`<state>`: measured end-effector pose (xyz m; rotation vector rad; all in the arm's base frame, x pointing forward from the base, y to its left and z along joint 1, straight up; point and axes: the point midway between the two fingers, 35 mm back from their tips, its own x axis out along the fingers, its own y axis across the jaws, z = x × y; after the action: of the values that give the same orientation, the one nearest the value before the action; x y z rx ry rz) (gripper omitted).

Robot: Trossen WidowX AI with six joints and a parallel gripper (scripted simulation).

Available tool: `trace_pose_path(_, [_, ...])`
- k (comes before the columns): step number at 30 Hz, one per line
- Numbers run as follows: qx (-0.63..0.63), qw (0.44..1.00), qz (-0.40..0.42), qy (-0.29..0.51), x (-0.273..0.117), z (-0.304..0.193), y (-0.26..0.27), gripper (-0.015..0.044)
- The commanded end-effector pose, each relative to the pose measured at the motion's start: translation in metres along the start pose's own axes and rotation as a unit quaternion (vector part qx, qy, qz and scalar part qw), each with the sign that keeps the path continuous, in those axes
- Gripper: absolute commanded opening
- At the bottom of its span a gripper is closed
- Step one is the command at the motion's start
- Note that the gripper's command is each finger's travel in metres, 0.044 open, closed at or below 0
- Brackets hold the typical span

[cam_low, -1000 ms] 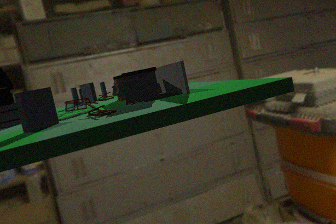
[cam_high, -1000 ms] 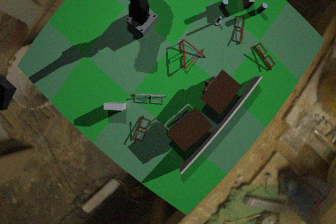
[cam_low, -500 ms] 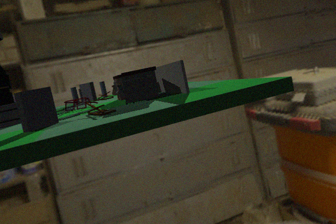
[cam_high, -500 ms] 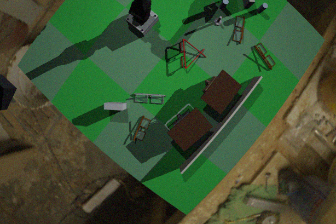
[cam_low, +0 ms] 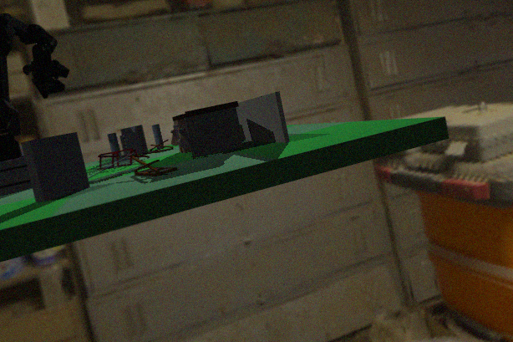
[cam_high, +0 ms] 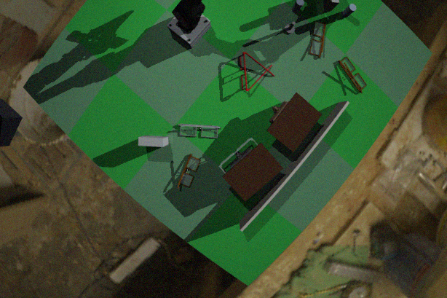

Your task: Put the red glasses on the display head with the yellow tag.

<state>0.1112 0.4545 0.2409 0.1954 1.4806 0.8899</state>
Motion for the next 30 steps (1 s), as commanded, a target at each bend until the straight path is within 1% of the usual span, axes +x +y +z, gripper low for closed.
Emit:
trace_pose_path(1, [-0.025, 0.996, -0.084, -0.017, 0.003, 0.039, -0.065, 0.0000])
trace_pose_path(8, [-0.063, 0.975, -0.213, 0.006, -0.007, 0.081, -0.173, 0.0000])
trace_pose_path(15, [-0.094, 0.942, -0.311, 0.082, -0.032, 0.094, -0.278, 0.0000])
trace_pose_path(17, [-0.096, 0.939, -0.318, 0.090, -0.035, 0.094, -0.286, 0.0000])
trace_pose_path(30, [-0.096, 0.939, -0.318, 0.090, -0.030, 0.094, -0.290, 0.0000])
